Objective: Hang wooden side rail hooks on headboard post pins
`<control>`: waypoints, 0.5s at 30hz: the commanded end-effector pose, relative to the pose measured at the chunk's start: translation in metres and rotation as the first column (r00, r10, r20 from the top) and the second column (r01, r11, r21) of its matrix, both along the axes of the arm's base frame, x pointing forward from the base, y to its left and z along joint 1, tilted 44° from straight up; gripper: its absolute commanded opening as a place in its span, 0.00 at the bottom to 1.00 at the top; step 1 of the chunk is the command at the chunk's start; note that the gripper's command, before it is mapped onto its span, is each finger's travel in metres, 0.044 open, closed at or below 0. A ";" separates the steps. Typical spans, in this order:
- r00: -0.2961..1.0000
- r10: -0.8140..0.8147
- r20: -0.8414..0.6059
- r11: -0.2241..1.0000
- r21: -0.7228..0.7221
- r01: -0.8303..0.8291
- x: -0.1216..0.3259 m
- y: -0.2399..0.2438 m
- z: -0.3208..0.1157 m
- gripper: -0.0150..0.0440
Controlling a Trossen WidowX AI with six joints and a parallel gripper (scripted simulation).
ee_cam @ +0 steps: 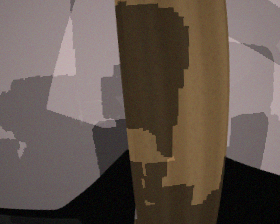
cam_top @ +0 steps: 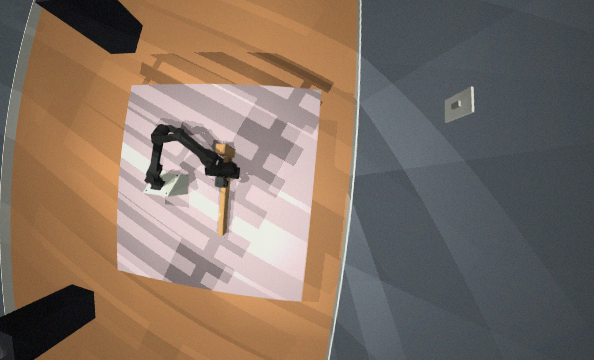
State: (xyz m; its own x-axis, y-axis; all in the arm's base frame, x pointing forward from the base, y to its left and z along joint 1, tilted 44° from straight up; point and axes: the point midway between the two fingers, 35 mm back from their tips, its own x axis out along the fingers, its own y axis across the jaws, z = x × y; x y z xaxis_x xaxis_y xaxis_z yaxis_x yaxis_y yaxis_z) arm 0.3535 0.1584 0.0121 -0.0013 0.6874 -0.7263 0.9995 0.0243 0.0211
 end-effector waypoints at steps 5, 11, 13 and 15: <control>1.000 0.001 0.002 1.000 0.014 -0.001 0.000 0.002 0.000 0.25; 1.000 0.001 0.002 1.000 0.014 -0.001 0.000 0.003 0.000 0.25; 1.000 0.001 0.002 1.000 0.014 -0.001 0.000 0.003 -0.001 0.25; 1.000 0.001 0.002 1.000 0.014 -0.001 0.000 0.003 -0.001 0.25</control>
